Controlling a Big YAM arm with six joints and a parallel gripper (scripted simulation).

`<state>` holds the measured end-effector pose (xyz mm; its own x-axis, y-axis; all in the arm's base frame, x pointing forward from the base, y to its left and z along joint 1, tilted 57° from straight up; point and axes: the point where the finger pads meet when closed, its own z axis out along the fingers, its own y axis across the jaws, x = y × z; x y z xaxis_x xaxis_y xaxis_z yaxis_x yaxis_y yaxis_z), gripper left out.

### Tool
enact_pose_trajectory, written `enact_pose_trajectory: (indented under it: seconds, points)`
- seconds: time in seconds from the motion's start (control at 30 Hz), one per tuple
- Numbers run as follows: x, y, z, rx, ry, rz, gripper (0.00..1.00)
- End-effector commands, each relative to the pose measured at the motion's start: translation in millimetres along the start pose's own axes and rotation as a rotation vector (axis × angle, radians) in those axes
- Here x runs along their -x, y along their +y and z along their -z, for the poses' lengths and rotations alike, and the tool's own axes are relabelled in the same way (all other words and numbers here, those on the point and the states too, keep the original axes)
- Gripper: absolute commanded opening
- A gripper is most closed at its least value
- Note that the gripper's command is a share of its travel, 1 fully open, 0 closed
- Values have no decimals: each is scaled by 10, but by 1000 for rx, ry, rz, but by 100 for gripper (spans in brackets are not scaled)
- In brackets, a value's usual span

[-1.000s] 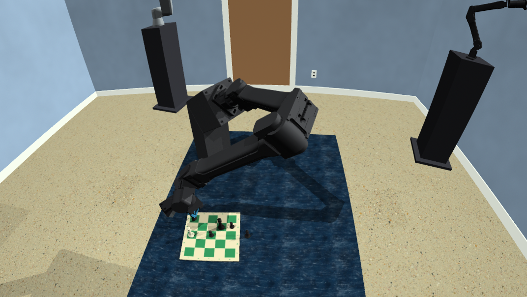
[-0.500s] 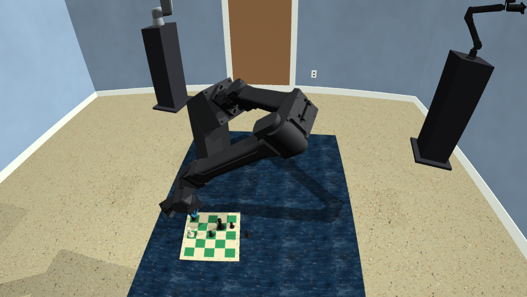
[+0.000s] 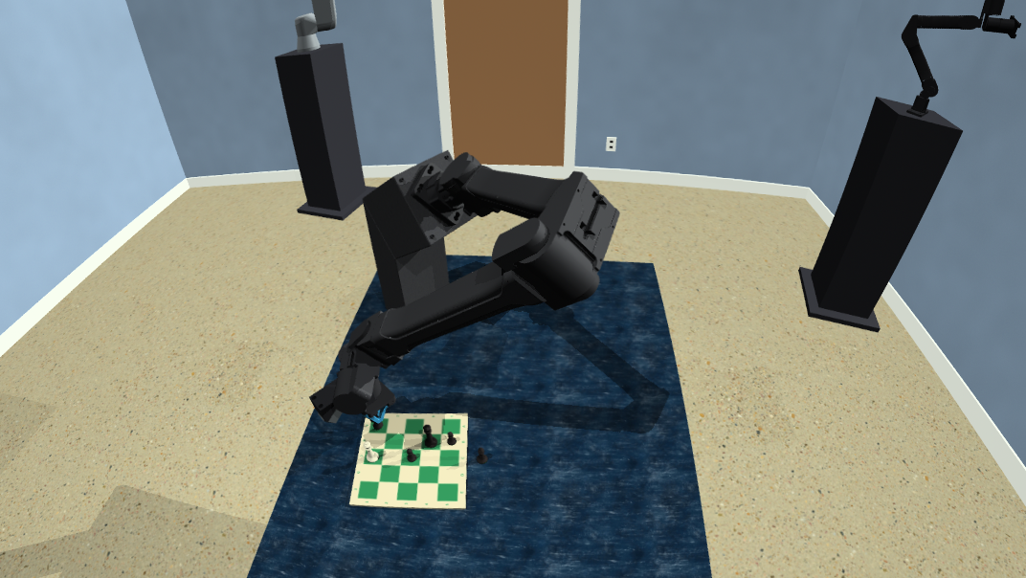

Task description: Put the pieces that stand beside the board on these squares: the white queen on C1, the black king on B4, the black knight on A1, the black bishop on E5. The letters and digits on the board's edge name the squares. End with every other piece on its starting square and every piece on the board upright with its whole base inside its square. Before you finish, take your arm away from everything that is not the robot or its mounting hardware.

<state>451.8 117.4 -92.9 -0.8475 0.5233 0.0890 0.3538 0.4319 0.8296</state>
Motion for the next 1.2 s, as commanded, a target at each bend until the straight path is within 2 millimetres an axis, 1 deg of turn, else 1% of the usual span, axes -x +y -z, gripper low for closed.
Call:
enact_pose_trajectory:
  seconds: [0.0, 0.27, 0.7, 1.17]
  points:
    - [41, -118, 90, -3, -20, -44, 0]
    - [34, -113, 74, -3, -17, -42, 0]
    - [-14, -39, -45, -2, 0, -17, 0]
    - [7, -29, -30, 0, -4, -17, 0]
